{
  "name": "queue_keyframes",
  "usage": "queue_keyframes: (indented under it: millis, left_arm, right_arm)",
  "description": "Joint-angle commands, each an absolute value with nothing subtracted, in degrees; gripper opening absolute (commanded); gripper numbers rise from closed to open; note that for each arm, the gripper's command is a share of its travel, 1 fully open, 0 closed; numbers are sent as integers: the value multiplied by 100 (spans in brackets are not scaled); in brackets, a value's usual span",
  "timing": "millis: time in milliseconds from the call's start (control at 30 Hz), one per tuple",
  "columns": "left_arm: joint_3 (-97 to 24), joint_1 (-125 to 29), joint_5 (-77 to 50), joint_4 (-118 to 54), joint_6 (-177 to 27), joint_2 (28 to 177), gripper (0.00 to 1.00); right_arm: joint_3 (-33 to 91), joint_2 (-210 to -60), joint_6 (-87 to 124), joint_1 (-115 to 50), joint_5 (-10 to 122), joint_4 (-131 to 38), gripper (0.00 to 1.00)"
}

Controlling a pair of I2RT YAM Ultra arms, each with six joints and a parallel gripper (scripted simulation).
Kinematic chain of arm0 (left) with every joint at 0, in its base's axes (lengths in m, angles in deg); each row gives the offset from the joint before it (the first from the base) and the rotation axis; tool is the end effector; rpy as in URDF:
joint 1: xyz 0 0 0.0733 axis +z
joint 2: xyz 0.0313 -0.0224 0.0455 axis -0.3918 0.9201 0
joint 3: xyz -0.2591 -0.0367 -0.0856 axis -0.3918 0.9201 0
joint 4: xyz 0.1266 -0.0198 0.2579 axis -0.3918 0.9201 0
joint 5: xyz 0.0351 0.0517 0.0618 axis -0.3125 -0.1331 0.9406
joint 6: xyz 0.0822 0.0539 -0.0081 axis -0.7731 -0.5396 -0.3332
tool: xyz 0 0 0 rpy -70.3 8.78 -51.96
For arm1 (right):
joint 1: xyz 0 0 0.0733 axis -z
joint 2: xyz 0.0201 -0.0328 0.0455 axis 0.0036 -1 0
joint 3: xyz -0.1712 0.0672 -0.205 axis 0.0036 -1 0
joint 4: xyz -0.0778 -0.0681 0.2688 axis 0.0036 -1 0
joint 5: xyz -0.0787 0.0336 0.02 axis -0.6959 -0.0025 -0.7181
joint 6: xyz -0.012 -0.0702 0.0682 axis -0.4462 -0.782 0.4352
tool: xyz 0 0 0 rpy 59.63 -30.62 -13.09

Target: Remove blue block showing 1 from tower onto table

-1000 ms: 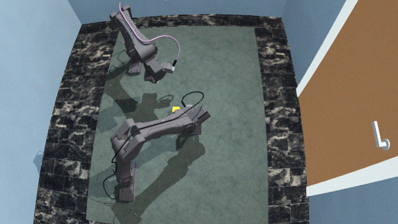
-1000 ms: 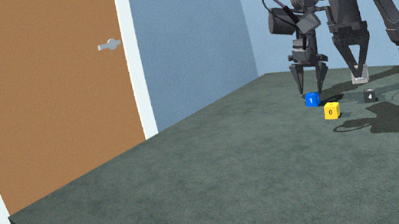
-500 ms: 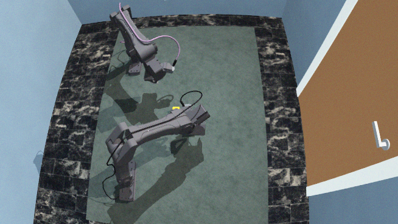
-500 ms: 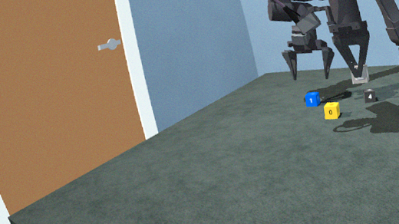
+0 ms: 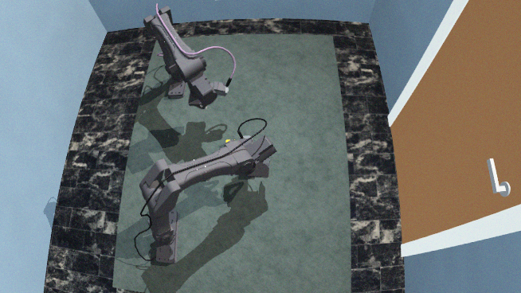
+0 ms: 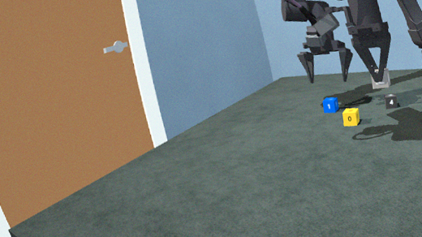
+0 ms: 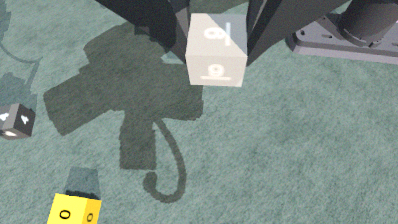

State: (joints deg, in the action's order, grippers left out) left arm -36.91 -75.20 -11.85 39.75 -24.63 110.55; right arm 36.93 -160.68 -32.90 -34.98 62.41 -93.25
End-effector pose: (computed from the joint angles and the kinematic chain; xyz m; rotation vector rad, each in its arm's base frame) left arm 0.1819 -0.2343 0.1938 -0.0016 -3.0935 -0.0640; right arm 0.3202 0.2483 0.1277 -2.0385 2.1330 0.2519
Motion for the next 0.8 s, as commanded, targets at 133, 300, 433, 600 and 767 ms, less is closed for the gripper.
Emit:
queue_keyframes:
  millis: [133, 300, 433, 600, 767]
  left_arm:
    - [-3836, -7477, -1109, 3925, -2450, 10848, 27]
    - [-3836, -7477, -1109, 3925, -2450, 10848, 27]
    - [-3836, -7477, -1109, 3925, -2450, 10848, 27]
    - [-3919, -7476, -1108, 3825, -2451, 10866, 27]
    - [-4286, -7465, -1107, 3571, -2483, 11431, 27]
  right_arm:
    - [3327, -14989, -2144, -3977, 6181, -9014, 100]
    - [2659, -13732, -1073, -4646, 6149, -8734, 100]
    - [2110, -12613, -314, -5205, 6071, -8497, 100]
    - [1723, -11750, 248, -5573, 6028, -8317, 100]
    - [1109, -10382, 1154, -6153, 5888, -8000, 100]
